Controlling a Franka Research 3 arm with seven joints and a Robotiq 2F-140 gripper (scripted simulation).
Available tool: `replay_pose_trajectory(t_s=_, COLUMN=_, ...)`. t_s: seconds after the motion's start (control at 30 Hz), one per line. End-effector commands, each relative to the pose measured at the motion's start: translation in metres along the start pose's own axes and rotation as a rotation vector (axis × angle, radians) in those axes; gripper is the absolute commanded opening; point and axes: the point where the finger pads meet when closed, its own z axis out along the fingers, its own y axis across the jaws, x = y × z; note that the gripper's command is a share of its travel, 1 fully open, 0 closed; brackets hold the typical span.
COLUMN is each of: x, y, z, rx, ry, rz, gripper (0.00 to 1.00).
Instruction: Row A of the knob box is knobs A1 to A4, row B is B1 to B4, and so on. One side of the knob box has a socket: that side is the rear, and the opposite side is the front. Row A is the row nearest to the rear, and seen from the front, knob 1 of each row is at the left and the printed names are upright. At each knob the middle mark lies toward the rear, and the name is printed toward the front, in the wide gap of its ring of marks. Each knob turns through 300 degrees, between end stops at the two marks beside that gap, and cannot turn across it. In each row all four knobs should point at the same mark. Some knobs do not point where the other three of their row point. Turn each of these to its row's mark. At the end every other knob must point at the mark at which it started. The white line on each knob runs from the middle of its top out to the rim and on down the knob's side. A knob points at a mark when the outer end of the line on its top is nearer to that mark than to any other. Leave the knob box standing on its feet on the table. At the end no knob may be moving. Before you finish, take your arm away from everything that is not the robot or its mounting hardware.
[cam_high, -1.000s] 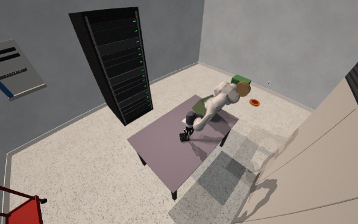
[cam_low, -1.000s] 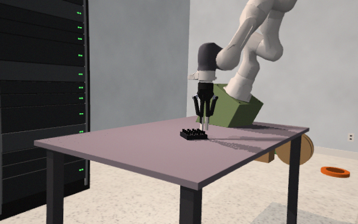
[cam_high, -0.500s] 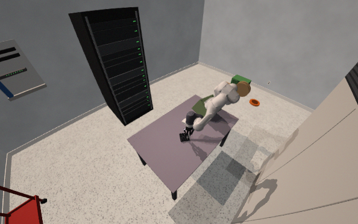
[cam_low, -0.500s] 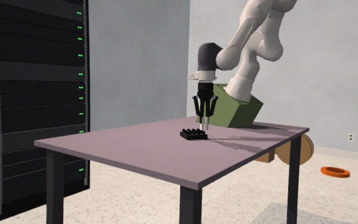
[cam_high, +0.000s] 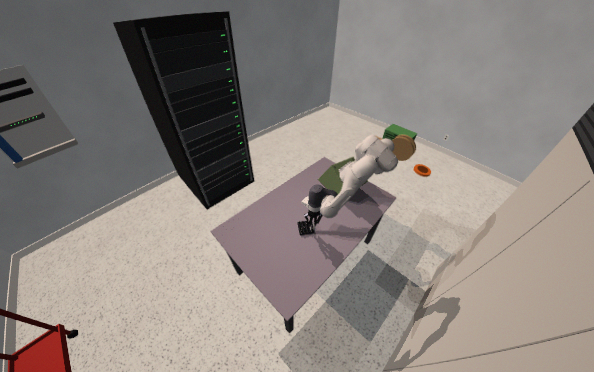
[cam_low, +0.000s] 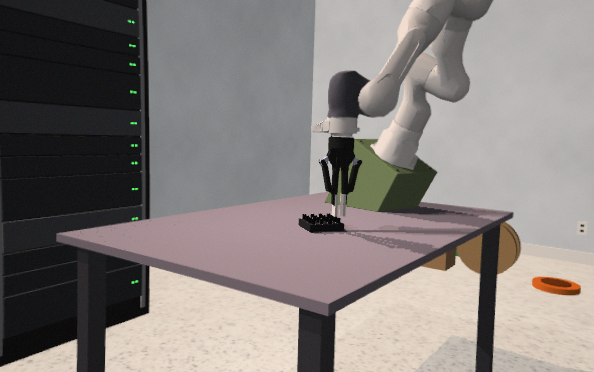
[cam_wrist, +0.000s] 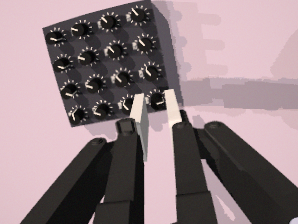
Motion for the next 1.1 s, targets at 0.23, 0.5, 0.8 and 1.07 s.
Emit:
replay_pose_trajectory(t_s=0.23, x=-0.001, y=0.0, z=0.002, rx=0.001, ry=0.0, rz=-0.003, gripper=0.12)
replay_pose_trajectory(t_s=0.5, x=-0.001, y=0.0, z=0.005, rx=0.001, ry=0.0, rz=-0.003, gripper=0.12)
replay_pose_trajectory(t_s=0.8, x=-0.001, y=0.0, z=0.012, rx=0.001, ry=0.0, rz=-0.003, gripper=0.12)
replay_pose_trajectory(t_s=1.07, x=-0.001, y=0.0, z=0.015, rx=0.001, ry=0.0, rz=-0.003, gripper=0.12)
